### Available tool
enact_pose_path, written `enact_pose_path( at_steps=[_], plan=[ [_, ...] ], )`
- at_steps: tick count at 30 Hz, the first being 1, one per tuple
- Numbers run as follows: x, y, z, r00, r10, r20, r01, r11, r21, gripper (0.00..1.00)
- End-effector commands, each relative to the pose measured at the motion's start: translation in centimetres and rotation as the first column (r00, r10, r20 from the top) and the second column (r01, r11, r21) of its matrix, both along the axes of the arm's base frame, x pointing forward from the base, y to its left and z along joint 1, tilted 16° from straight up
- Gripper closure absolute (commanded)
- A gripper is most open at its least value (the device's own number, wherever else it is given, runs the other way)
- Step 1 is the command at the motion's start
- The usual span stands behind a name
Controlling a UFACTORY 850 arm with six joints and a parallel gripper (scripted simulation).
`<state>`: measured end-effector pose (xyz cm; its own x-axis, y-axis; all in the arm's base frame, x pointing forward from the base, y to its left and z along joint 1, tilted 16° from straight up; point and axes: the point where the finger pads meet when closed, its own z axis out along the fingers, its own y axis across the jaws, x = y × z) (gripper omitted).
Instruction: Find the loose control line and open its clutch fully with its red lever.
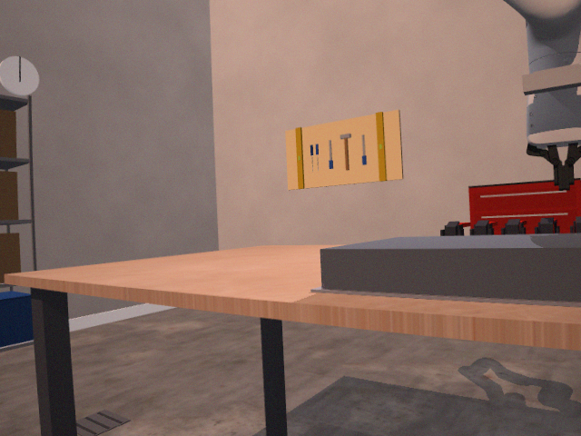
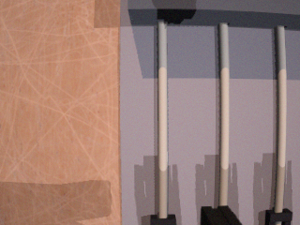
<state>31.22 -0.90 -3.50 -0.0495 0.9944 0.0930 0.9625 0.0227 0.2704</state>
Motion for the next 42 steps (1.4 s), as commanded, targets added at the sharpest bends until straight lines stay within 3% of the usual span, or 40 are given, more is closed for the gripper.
enact_pose_path(
  at_steps=[1,42],
  plan=[
    [1.87,-2.54,1.84,1.0,0.007,-0.015,-0.007,1.0,0.006,1.0],
    [2.22,-3.23,2.26,1.0,0.008,-0.015,-0.008,1.0,0.001,1.0]
  ],
)
